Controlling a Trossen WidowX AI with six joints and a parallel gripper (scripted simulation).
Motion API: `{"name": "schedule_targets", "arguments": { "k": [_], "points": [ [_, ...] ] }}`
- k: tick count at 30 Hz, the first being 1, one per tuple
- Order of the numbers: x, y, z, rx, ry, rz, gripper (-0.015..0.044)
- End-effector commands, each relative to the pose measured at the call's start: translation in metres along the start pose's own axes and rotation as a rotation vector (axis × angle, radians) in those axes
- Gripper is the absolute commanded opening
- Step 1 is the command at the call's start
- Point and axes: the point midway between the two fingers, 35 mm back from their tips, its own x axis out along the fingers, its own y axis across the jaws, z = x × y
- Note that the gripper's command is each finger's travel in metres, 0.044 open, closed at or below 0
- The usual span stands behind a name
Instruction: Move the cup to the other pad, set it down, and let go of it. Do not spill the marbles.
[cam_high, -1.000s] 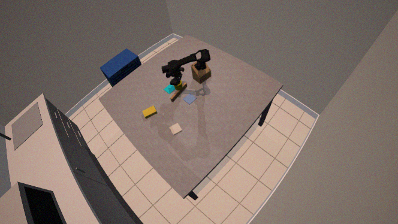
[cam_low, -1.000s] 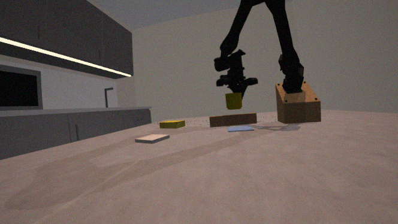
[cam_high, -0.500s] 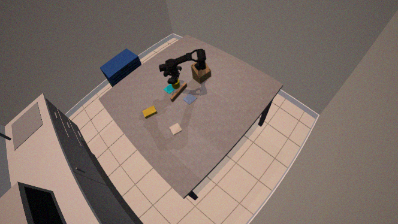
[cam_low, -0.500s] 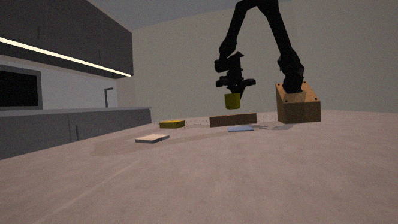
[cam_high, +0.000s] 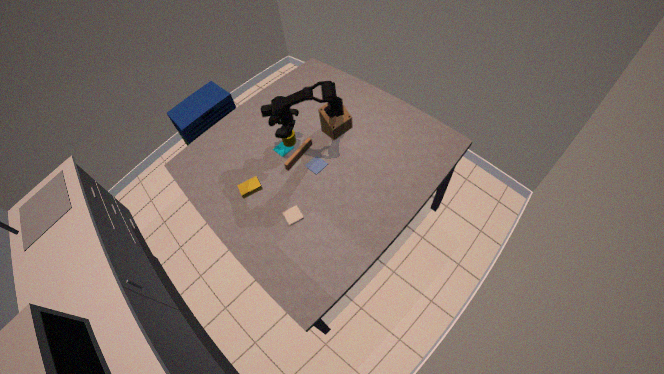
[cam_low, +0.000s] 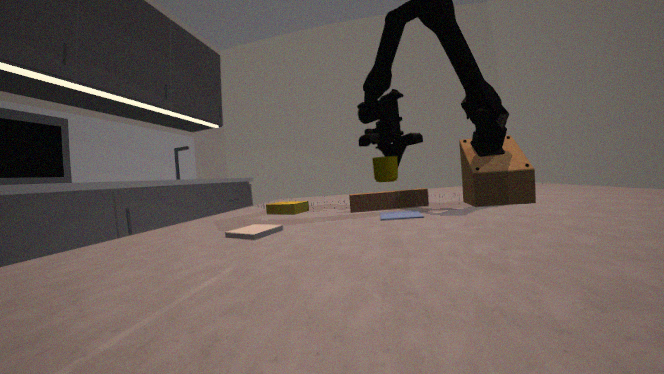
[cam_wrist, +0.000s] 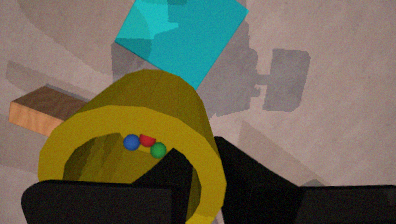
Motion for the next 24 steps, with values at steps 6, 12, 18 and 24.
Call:
{"name": "schedule_targets", "arguments": {
  "k": [6,12,18,24],
  "points": [
    [-0.003,-0.004,0.021,-0.007,-0.010,0.001,0.0000],
    [-0.004,-0.007,0.032,-0.008,-0.011,0.001,0.0000],
    [-0.005,-0.010,0.044,-0.008,-0.011,0.000,0.0000],
    [-0.007,-0.014,0.055,-0.008,-0.012,0.000,0.0000]
  ]
}}
